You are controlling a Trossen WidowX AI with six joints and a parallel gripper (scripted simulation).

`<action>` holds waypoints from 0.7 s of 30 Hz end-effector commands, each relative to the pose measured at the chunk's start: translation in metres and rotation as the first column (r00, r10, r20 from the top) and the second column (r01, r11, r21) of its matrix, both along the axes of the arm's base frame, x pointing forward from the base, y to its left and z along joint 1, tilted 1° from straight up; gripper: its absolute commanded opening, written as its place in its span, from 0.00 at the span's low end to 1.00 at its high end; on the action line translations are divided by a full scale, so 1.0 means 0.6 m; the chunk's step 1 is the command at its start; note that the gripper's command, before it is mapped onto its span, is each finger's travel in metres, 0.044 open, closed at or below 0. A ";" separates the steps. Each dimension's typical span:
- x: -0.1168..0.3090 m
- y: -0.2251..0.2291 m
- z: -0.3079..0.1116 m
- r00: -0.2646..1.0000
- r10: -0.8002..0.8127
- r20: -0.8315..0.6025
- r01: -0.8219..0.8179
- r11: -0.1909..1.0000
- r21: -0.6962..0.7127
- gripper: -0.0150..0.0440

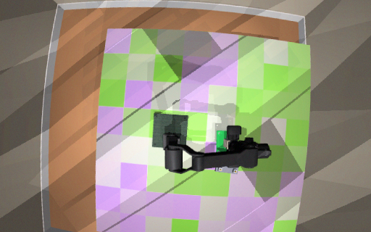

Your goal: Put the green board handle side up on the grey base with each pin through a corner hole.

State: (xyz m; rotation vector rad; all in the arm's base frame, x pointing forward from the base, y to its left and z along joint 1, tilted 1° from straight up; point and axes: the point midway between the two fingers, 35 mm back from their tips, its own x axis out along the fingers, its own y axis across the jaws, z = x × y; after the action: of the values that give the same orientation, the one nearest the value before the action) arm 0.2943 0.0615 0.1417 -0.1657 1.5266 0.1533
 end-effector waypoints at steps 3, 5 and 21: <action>0.017 -0.019 0.004 1.000 -0.015 0.005 0.015 1.000 0.001 0.25; 0.022 -0.026 0.004 1.000 -0.020 0.005 0.020 1.000 0.001 0.25; 0.054 -0.081 0.006 0.998 -0.060 0.010 0.060 0.998 0.003 0.25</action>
State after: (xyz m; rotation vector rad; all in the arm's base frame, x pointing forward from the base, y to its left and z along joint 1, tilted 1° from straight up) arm 0.3220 0.0196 0.1430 -0.1248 1.5246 0.1091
